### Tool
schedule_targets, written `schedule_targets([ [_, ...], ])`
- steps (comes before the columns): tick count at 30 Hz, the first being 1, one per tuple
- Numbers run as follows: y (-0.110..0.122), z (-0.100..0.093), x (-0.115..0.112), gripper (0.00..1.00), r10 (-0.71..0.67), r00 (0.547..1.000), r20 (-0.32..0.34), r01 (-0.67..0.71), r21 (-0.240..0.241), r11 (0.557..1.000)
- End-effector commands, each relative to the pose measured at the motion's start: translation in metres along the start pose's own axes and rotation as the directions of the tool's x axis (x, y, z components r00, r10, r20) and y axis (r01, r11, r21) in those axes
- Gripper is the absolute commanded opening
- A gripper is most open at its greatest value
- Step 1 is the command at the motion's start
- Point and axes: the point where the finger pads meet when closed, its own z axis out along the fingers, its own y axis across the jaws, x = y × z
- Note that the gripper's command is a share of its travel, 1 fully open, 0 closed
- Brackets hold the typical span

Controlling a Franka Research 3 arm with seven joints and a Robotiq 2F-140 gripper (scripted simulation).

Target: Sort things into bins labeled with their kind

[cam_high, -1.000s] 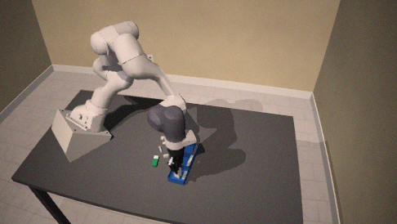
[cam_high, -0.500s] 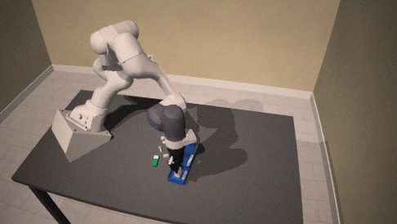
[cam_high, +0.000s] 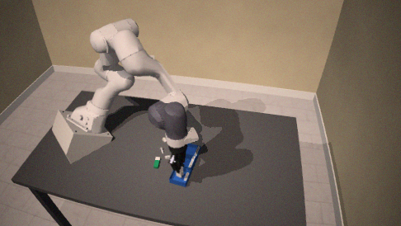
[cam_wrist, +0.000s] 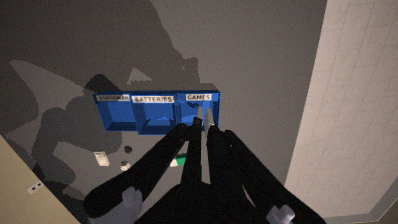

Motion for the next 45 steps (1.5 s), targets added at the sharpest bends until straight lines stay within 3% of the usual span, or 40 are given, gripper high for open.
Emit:
schedule_targets([
  [1,-0.001,-0.005,-0.002,0.05,-0.001,1.000,0.007,0.001,0.003,1.000],
  [3,-0.001,-0.005,-0.002,0.05,-0.001,1.000,0.007,0.001,0.003,1.000],
  [11,-0.001,-0.037,-0.002,0.05,-0.001,1.000,0.007,0.001,0.003,1.000],
  [24,-0.001,-0.037,-0.002,0.05,-0.001,1.000,0.007,0.001,0.003,1.000],
  [35,-0.054,-0.037,-0.013,0.05,-0.001,1.000,0.007,0.001,0.003,1.000],
  [45,-0.083,-0.037,-0.019,0.05,-0.001,1.000,0.007,0.001,0.003,1.000],
])
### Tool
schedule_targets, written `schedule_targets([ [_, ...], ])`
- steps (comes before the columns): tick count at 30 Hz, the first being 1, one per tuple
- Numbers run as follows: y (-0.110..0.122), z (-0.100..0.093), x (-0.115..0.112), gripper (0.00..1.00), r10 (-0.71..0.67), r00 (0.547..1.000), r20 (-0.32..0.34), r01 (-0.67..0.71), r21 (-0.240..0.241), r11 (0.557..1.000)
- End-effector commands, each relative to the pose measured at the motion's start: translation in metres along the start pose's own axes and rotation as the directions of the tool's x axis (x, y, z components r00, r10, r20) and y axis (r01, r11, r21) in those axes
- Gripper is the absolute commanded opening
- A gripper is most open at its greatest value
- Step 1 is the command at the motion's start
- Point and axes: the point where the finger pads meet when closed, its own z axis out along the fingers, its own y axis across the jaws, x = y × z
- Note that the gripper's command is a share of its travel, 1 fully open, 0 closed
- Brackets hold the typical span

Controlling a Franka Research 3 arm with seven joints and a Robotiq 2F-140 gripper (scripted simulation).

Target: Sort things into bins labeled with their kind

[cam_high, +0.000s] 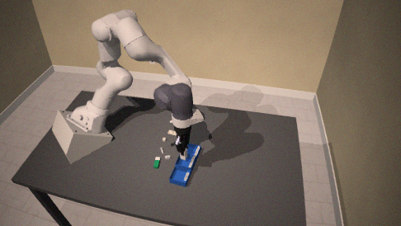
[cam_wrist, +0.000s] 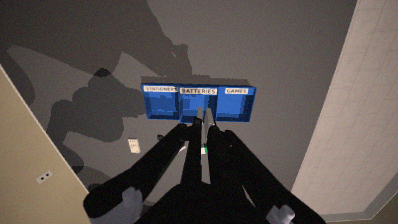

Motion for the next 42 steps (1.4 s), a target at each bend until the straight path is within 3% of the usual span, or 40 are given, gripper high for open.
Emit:
schedule_targets([
  [1,-0.004,-0.002,0.001,0.05,0.032,0.999,-0.012,-0.032,0.000,0.999],
  [9,-0.004,-0.002,0.001,0.05,0.032,0.999,-0.012,-0.032,0.000,0.999],
  [33,-0.004,0.057,0.002,0.05,0.032,0.999,-0.012,-0.032,0.000,0.999],
  [42,-0.004,0.058,0.002,0.05,0.032,0.999,-0.012,-0.032,0.000,0.999],
])
